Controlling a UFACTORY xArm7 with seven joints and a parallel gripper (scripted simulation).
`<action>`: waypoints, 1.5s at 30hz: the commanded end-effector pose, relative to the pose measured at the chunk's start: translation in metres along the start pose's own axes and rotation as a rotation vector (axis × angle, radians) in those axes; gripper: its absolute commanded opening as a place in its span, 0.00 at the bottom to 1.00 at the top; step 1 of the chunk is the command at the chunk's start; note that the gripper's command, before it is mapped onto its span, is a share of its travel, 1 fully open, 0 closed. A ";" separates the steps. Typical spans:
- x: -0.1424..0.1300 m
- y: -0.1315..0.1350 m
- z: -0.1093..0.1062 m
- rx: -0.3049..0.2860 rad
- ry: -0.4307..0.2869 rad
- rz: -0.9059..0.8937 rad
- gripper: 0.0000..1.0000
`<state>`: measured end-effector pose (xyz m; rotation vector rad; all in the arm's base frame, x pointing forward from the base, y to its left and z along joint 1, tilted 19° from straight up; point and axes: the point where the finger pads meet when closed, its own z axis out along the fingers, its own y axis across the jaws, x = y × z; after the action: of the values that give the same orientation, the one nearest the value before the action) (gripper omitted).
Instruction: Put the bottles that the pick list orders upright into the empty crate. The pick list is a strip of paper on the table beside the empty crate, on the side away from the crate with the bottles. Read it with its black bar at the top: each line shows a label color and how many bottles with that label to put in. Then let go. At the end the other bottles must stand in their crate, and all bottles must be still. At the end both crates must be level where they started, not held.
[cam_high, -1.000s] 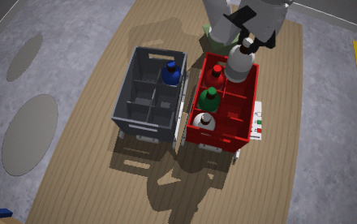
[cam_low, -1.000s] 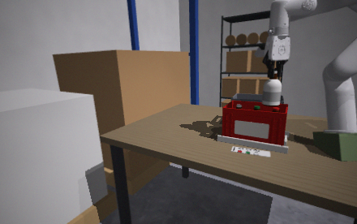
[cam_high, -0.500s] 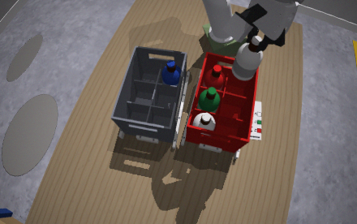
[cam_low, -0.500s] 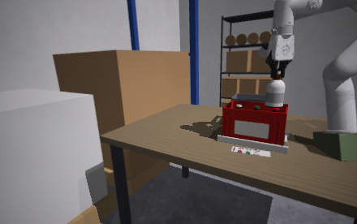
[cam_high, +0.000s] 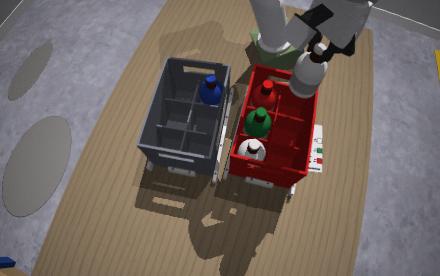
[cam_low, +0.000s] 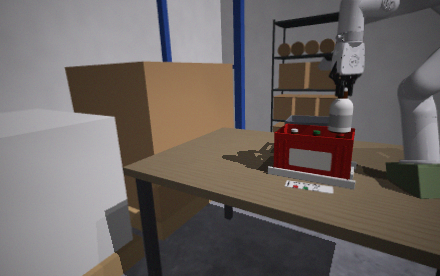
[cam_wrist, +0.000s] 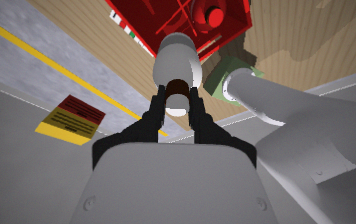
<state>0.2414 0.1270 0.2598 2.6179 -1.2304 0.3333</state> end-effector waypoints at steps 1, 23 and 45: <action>0.000 -0.001 -0.002 0.004 0.001 0.000 0.00; -0.001 0.000 -0.002 0.004 0.001 0.000 0.00; -0.001 0.000 0.002 0.004 0.001 0.000 0.00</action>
<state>0.2405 0.1270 0.2589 2.6182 -1.2302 0.3340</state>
